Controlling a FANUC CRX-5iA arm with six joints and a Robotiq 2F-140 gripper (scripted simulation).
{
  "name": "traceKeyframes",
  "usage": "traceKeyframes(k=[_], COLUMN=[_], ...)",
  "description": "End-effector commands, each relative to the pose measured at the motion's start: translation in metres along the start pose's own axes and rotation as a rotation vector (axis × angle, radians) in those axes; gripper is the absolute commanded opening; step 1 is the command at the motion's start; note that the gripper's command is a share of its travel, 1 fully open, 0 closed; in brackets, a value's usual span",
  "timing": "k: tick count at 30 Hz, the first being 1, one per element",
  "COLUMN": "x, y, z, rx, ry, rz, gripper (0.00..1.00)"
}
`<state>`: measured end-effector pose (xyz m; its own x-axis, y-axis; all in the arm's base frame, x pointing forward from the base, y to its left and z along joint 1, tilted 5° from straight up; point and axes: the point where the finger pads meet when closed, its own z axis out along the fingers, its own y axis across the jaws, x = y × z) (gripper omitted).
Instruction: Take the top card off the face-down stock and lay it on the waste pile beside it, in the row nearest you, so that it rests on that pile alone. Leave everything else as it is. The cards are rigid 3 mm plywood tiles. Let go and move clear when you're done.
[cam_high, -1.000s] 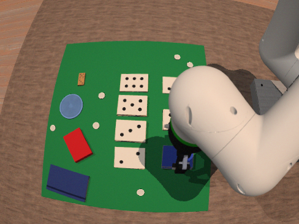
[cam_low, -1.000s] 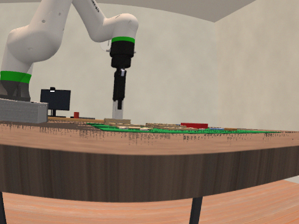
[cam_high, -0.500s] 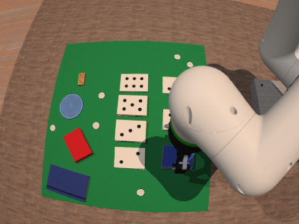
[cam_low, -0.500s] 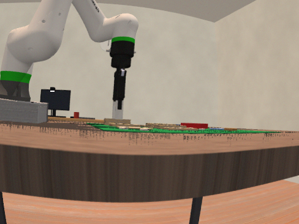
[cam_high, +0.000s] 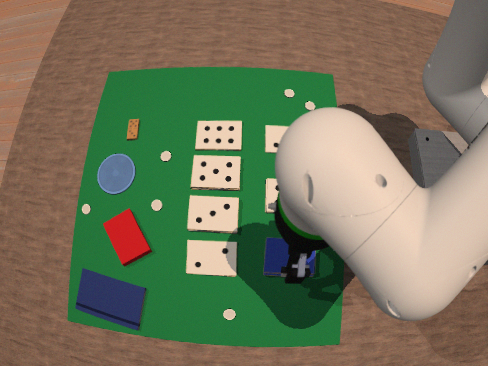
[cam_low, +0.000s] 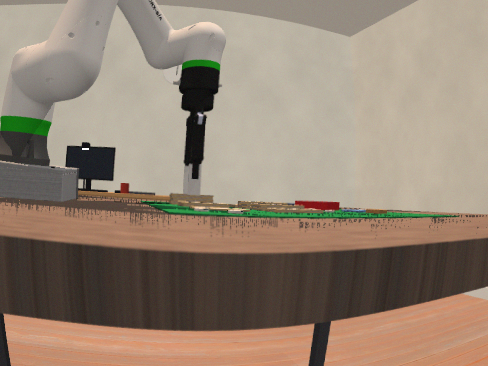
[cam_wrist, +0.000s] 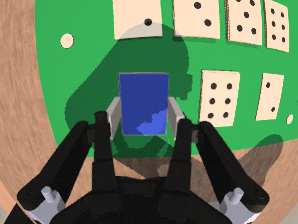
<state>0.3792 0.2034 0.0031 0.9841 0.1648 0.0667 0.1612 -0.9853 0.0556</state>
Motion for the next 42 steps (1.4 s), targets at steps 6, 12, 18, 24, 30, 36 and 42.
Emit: traceKeyframes(k=[6,12,18,24,30,36,42], x=[0.000,0.000,0.000,0.000,0.000,0.000,0.000], y=[0.000,0.000,0.000,0.000,0.000,0.000,0.000], z=[0.000,-0.001,-0.011,-0.029,-0.038,-0.040,-0.040], rx=[0.000,0.000,0.000,0.000,0.000,0.000,0.000], ry=[0.000,0.000,0.000,0.000,0.000,0.000,0.000], rz=[0.000,0.000,0.000,0.000,0.000,0.000,0.000], gripper=[0.43,0.43,0.43,0.43,0.43,0.43,0.43])
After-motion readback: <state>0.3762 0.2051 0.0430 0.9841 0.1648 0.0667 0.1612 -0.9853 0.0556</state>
